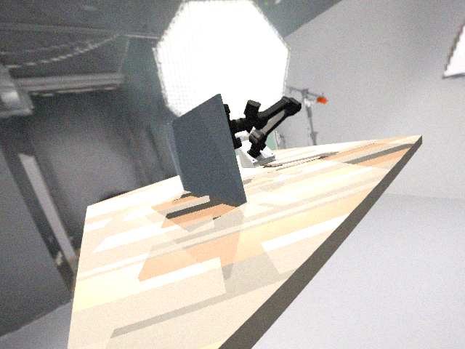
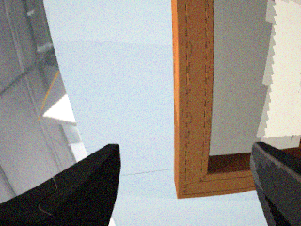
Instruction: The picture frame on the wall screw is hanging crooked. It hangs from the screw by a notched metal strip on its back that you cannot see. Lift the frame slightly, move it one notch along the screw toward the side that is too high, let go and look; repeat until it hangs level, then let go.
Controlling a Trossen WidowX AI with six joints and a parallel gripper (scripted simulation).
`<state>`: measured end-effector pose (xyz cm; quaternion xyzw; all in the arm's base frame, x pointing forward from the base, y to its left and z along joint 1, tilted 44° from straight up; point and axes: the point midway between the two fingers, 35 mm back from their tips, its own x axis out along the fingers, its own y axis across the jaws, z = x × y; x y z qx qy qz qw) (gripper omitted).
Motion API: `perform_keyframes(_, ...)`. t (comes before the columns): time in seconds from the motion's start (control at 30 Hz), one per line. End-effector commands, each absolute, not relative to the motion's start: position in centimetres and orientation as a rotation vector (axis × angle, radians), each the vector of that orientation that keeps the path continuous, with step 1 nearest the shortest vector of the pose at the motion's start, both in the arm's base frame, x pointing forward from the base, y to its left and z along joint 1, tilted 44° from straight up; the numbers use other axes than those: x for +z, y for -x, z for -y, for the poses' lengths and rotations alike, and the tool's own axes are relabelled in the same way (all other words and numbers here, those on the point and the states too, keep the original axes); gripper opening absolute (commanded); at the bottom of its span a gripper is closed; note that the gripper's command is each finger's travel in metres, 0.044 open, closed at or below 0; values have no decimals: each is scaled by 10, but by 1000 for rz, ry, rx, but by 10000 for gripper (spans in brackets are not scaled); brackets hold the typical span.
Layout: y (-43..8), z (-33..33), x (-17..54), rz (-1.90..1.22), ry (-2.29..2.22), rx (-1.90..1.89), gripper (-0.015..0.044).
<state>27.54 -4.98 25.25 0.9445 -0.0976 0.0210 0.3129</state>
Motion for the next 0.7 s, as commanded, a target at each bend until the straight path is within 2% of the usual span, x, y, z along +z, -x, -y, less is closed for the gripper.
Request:
perform_keyframes(0.0, -254, 46, 240, 261, -2560, 49, 260)
perform_keyframes(0.2, -245, 45, 240, 260, -2586, 66, 260)
perform_keyframes(0.67, -214, 89, 266, 261, -2607, 47, 260)
